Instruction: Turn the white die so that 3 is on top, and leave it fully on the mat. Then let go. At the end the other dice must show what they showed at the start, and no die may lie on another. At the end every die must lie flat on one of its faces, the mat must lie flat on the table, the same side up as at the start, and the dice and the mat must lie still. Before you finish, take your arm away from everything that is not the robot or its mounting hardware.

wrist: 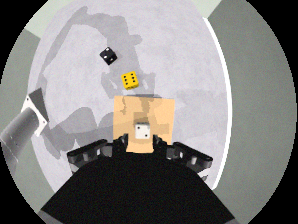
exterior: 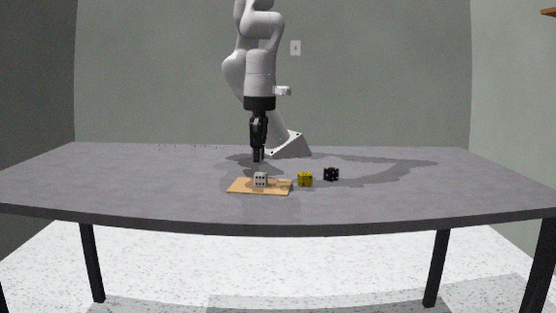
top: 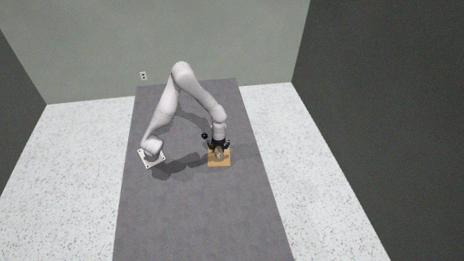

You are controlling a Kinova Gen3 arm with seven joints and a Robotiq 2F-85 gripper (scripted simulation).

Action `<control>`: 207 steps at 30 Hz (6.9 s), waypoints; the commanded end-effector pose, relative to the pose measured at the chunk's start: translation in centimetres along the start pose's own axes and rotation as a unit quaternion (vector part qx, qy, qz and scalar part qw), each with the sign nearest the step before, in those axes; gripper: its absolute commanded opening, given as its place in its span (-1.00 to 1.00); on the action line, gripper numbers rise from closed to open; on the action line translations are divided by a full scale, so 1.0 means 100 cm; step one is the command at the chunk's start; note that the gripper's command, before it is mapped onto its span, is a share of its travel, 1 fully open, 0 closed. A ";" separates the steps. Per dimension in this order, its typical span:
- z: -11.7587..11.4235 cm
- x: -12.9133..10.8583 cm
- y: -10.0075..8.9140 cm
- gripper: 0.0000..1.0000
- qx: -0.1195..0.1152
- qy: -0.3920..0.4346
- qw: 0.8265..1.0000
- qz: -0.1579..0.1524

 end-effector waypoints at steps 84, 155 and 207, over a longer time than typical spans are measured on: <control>0.000 -0.050 -0.006 -0.07 0.021 -0.002 0.926 -0.376; 0.001 -0.051 0.061 -0.07 0.021 -0.002 0.926 -0.376; 0.001 -0.051 0.064 -0.47 0.021 -0.002 0.926 -0.376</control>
Point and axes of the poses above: the point where the finger pads meet when closed, its own y axis out along the fingers, its own z axis across the jaws, x = y × z, the point moved 5 cm from there along -y, back along the fingers, and after that the axes turned 2 degrees about y, right-handed, at the moved point
